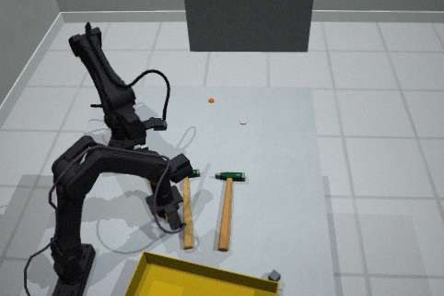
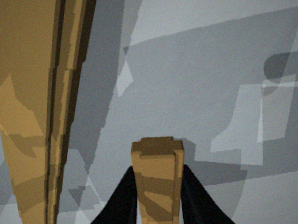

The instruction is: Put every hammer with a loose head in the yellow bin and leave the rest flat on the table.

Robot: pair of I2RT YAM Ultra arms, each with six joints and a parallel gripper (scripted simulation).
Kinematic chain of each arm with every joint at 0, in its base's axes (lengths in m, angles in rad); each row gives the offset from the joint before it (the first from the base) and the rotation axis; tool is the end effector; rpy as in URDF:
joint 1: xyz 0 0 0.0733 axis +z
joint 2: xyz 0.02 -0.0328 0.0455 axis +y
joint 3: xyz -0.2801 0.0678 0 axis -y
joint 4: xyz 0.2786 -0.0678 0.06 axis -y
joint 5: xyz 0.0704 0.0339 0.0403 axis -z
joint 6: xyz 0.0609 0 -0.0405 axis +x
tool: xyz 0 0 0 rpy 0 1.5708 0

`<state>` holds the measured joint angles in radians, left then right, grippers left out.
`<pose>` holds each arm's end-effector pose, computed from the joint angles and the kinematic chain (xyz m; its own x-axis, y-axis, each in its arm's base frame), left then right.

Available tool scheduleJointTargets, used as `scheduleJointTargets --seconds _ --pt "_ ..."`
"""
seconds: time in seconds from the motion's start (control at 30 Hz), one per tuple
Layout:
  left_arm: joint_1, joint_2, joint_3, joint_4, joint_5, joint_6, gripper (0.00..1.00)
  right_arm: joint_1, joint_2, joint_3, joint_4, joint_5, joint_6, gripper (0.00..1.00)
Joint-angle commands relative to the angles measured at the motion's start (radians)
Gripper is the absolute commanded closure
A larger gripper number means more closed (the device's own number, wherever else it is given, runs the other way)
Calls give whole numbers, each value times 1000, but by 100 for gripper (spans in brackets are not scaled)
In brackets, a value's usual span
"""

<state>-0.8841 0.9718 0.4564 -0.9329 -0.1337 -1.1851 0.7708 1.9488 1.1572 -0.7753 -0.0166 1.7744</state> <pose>0.1021 -0.1100 0.1352 -0.9373 -0.3051 -0.1685 -0.2986 0.9523 -0.0634 0.2583 0.2538 0.0918 -0.5372 0.8433 0.0170 0.8434 0.5373 0.0005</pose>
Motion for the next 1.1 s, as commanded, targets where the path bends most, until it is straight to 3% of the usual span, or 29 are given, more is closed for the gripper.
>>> scheduleJointTargets --seconds 0.0,0.43,0.7,1.07 --pt "-114 -50 -30 -14 -101 -25 0 5 -20 -5 -2 17 0 82" --pt "-654 -53 -124 -24 -283 -164 0 5 -20 -5 -2 17 0 82" --pt "-802 -14 -132 -25 -314 -222 0 4 -17 -5 -2 17 0 82" --pt "-824 -2 -133 -26 -308 -227 0 4 -17 -5 -2 17 0 82"
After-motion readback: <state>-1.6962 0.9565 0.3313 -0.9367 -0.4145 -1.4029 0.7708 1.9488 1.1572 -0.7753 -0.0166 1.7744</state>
